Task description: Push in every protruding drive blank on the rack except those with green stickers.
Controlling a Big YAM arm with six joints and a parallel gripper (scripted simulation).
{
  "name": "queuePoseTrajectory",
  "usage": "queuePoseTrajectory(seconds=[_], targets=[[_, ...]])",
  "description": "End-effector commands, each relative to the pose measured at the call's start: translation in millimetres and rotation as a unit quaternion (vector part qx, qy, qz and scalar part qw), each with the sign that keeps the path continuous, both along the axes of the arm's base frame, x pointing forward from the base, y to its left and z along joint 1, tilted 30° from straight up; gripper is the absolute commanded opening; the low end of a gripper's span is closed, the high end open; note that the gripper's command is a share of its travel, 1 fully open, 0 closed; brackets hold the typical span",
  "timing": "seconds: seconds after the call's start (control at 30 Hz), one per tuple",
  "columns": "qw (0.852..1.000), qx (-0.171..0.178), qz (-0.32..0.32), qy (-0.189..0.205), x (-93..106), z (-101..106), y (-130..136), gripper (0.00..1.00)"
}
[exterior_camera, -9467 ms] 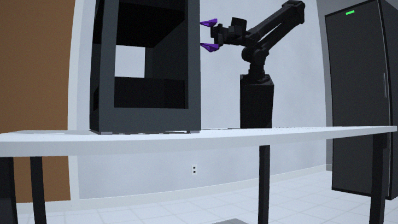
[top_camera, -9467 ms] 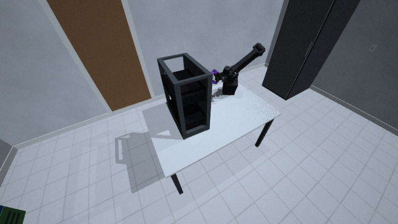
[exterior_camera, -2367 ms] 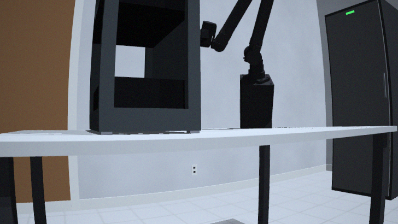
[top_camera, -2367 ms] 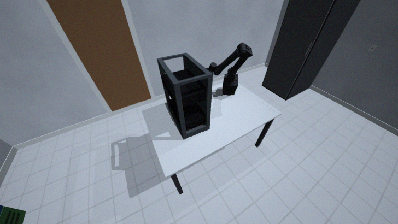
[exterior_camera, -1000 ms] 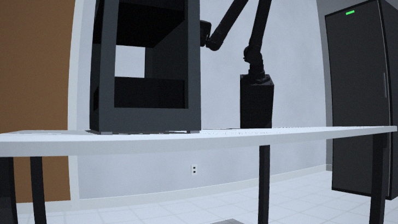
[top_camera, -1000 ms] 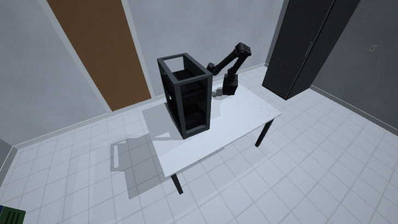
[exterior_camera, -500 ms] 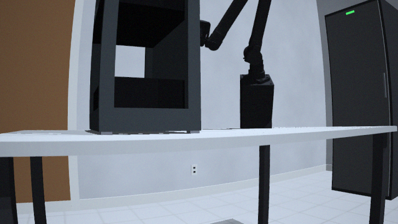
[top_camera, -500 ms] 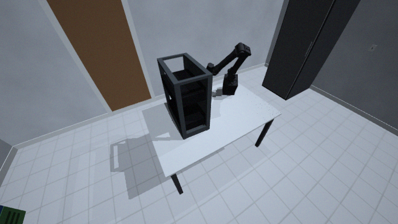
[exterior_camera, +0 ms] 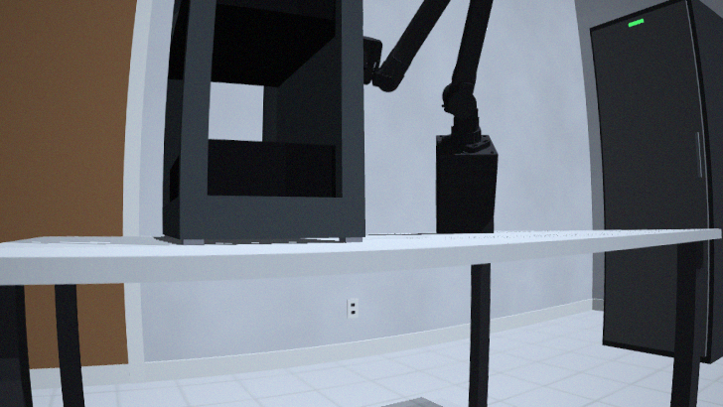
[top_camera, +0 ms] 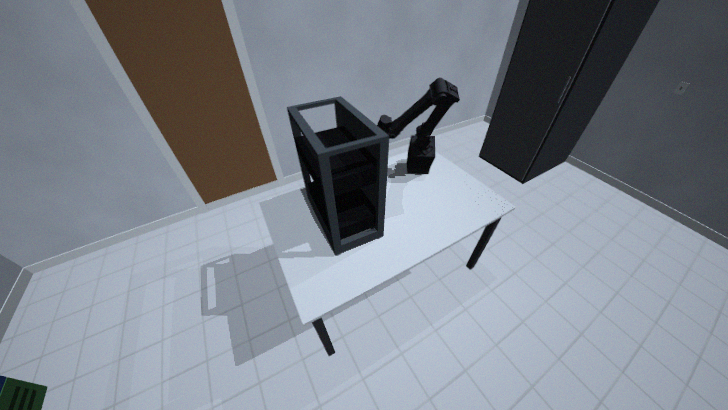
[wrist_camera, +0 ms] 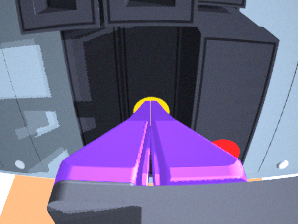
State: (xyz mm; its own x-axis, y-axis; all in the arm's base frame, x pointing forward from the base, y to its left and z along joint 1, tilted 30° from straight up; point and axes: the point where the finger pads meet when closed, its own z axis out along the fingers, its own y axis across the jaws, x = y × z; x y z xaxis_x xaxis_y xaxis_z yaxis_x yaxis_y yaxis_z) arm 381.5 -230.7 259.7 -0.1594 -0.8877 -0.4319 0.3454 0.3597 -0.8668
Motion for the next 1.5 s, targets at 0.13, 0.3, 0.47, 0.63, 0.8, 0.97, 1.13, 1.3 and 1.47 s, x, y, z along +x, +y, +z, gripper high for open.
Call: queuePoseTrajectory(seconds=[0.13, 0.3, 0.47, 0.63, 0.8, 0.97, 1.13, 1.3, 1.47], targets=[[1.000, -0.013, 0.011, -0.007, 24.2, 15, -5, 0.00], [1.000, -0.013, 0.008, -0.015, 13.0, 16, -6, 0.00], [1.000, -0.009, 0.001, -0.016, -19.0, 8, 2, 0.00], [1.000, -0.010, 0.001, -0.015, -58.7, -4, 15, 0.00], [1.000, -0.010, 0.001, -0.014, -87.7, -13, 24, 0.00], [1.000, -0.010, 0.001, -0.014, -92.0, -14, 26, 0.00], [1.000, -0.012, 0.001, -0.015, -91.2, 0, 15, 0.00], [1.000, -0.017, 0.001, -0.017, -105.2, 19, 8, 0.00], [1.000, -0.016, 0.008, -0.009, -89.3, 14, 9, 0.00]])
